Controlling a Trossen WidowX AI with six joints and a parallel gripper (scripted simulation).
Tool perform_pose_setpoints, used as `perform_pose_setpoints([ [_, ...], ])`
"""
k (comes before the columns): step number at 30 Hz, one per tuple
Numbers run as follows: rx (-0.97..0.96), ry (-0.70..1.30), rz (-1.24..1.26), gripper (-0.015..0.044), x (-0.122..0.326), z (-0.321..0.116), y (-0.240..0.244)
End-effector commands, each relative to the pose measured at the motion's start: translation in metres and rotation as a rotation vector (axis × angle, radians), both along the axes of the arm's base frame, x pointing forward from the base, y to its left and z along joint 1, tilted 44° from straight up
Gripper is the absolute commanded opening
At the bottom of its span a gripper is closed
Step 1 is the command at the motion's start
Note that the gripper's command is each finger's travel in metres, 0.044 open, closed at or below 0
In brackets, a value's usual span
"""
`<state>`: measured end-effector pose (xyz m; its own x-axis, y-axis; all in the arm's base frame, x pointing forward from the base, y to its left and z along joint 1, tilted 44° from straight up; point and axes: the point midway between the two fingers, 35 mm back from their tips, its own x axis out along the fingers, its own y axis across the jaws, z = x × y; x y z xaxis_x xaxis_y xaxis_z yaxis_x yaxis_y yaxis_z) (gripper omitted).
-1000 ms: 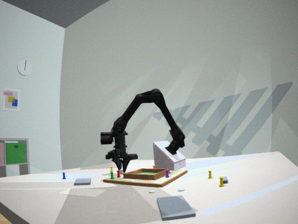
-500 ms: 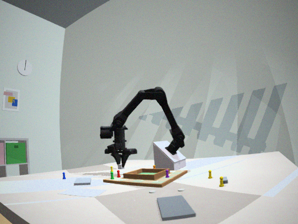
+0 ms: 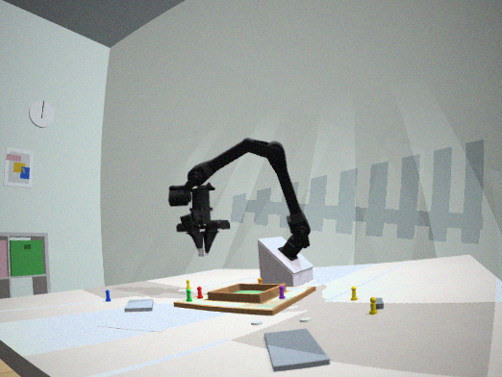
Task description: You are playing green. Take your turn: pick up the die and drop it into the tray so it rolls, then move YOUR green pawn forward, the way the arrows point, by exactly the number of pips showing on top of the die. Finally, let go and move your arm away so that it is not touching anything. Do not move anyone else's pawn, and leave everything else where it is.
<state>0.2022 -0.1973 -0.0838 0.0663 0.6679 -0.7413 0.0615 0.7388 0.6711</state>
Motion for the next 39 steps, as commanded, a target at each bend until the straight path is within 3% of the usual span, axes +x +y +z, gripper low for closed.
perform_pose_setpoints([
  [1, 0.0, 0.026, -0.018, 0.0, 0.003, 0.005, 0.001],
  [39, 0.052, 0.666, -0.748, 0.0, 0.063, 0.074, 0.104],
])
